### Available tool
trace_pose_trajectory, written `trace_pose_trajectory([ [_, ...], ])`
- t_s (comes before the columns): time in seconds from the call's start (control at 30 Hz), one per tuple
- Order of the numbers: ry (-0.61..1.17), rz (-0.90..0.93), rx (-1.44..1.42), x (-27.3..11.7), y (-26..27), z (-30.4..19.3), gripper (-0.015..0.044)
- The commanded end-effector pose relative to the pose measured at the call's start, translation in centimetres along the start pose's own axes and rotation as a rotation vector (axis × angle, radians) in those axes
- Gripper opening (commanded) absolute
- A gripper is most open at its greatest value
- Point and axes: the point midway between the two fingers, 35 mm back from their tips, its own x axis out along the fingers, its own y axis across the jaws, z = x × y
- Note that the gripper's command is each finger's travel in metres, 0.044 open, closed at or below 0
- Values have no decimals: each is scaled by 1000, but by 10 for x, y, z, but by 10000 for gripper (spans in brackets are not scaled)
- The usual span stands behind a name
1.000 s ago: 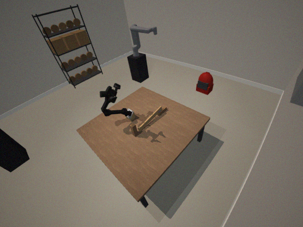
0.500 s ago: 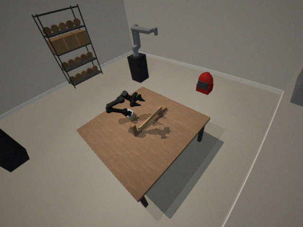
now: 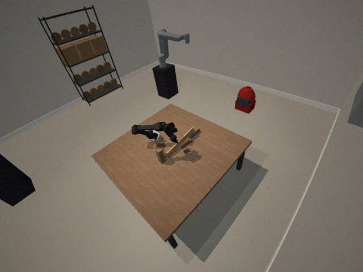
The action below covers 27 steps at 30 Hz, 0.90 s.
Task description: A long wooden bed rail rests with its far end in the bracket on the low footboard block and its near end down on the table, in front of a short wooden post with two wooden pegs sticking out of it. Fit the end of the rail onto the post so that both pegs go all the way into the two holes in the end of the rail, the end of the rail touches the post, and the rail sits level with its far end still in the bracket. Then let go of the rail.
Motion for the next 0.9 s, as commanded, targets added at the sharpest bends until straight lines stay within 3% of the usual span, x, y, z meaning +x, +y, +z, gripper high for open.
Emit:
trace_pose_trajectory([
  [0.0, 136, 168, -154, 30, 35, -31, 440],
  [0.2, 302, 444, -372, 56, 82, -81, 440],
  [0.87, 301, 444, -371, 78, 85, -88, 440],
])
